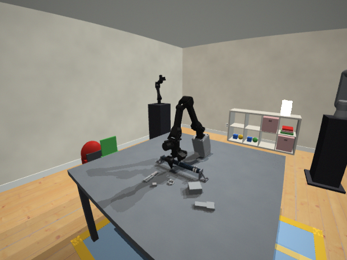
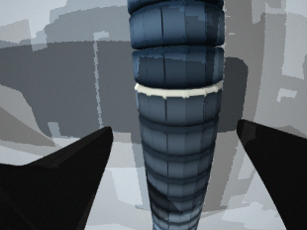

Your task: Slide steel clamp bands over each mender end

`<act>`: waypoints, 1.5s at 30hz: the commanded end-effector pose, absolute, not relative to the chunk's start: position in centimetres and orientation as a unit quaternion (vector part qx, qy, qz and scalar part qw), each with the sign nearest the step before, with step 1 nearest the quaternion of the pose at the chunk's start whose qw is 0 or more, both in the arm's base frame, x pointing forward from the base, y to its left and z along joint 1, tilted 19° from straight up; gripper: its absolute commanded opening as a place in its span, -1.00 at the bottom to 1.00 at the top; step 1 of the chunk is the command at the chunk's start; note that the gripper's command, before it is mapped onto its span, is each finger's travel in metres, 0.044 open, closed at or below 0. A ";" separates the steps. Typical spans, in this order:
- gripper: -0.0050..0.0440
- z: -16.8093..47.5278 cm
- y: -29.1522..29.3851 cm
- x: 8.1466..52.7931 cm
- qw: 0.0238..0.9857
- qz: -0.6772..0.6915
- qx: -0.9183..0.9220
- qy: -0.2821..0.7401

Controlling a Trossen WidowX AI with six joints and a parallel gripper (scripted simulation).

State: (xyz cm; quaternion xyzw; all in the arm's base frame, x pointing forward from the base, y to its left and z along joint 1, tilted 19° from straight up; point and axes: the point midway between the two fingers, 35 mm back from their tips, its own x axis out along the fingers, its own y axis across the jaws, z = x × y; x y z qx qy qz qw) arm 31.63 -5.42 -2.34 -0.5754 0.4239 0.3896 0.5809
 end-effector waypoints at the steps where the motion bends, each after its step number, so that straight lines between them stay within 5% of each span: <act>1: 1.00 -2.9 -5.4 31.6 0.580 0.392 -0.573 0.426; 6: 1.00 -2.9 -5.4 31.6 0.580 0.392 -0.573 0.426; 16: 0.02 -2.9 -5.4 31.6 0.580 0.392 -0.573 0.426; 45: -0.48 -2.9 -5.4 31.6 0.580 0.392 -0.573 0.426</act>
